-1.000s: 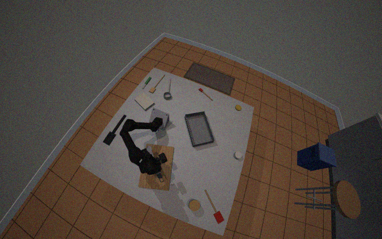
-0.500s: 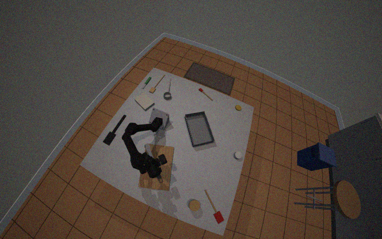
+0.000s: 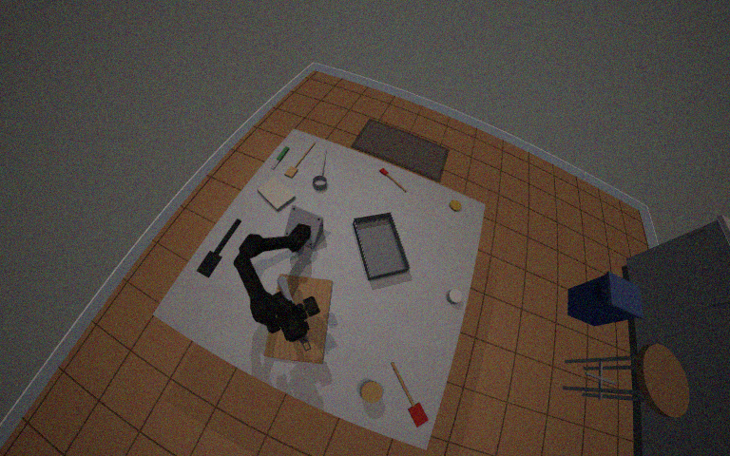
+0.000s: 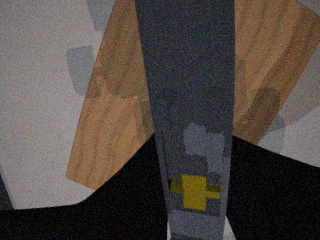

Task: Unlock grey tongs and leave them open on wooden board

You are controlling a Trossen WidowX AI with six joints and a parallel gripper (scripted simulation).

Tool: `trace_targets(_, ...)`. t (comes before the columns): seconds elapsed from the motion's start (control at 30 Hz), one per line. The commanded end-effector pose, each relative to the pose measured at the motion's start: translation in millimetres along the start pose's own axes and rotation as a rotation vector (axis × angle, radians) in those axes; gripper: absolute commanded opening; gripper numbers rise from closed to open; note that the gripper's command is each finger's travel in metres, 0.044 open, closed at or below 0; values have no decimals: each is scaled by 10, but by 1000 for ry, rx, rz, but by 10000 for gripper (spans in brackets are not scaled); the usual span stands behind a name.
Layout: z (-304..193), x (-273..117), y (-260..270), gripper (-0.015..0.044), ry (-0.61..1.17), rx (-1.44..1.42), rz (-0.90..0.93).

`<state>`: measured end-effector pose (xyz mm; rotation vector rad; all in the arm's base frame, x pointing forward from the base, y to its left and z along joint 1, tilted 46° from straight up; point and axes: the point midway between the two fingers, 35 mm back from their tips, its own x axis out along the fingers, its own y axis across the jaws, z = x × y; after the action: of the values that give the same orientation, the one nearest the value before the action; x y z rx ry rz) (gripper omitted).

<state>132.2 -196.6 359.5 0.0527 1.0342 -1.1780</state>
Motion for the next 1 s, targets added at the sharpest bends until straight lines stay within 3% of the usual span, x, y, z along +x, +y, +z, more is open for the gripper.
trace_targets(0.0,-4,74,16,-150,10,-7,-6)
trace_targets(0.97,5,509,4,-150,40,-1,-49)
